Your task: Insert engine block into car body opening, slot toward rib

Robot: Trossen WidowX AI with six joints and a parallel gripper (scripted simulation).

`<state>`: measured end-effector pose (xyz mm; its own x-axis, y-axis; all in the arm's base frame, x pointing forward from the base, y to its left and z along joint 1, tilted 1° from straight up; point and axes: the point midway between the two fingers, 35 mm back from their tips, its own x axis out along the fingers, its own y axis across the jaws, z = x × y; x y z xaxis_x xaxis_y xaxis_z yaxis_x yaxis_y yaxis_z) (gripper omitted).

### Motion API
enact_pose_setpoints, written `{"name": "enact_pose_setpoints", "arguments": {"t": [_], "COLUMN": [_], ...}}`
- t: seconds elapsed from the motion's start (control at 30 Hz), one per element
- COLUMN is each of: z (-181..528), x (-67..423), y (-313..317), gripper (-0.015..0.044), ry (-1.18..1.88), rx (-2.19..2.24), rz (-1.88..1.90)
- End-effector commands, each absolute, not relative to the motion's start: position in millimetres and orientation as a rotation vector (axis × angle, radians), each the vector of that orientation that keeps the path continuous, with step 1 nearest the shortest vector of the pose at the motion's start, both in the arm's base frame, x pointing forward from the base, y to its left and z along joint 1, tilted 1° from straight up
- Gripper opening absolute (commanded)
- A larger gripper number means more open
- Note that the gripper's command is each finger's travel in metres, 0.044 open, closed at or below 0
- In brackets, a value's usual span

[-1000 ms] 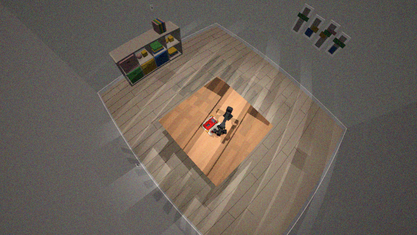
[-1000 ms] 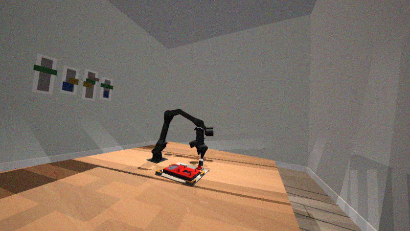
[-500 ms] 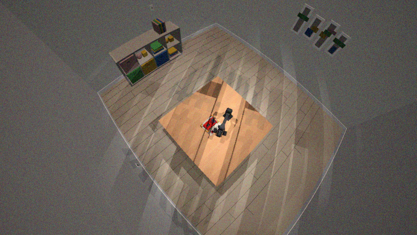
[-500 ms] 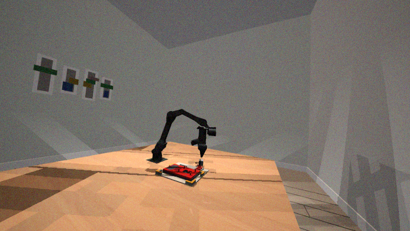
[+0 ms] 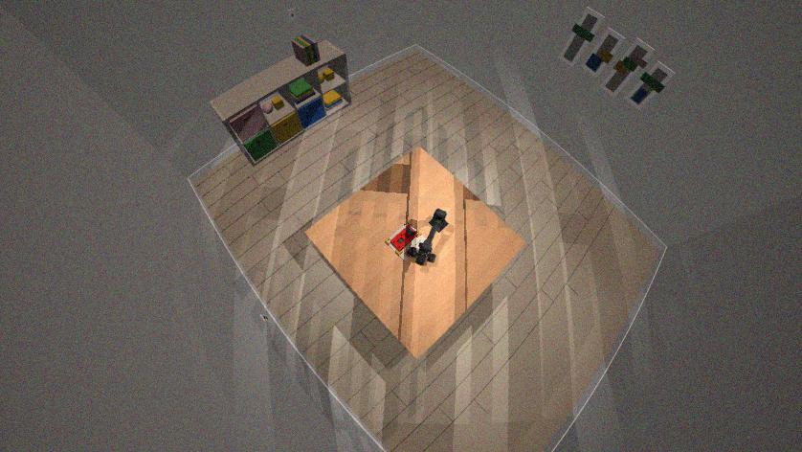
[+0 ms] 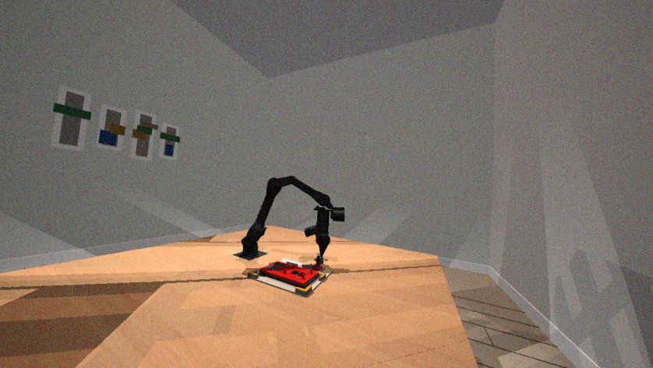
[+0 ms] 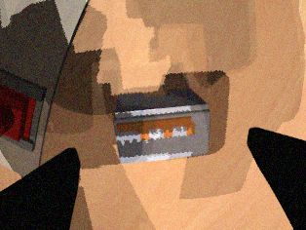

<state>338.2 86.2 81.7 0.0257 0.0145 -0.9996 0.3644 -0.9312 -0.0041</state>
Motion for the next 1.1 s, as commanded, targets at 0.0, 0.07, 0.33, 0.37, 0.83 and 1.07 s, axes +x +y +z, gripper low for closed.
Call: {"name": "enact_pose_setpoints", "arguments": {"t": [0.0, 0.07, 0.33, 0.37, 0.83, 1.07], "z": [73.5, 70.2, 57.2, 55.6, 50.0, 50.0], "x": [337.8, 337.9, 337.9, 337.8, 337.6, 337.6], "y": [85.8, 85.9, 85.9, 85.9, 85.9, 85.9], "gripper": [0.0440, 0.0440, 0.0440, 0.0440, 0.0223, 0.0157], "ry": [0.384, 0.384, 0.384, 0.384, 0.384, 0.384], "rx": [2.045, 2.045, 2.045, 2.045, 2.045, 2.045], "rz": [-1.999, -1.999, -1.999, -1.999, -1.999, -1.999]}}
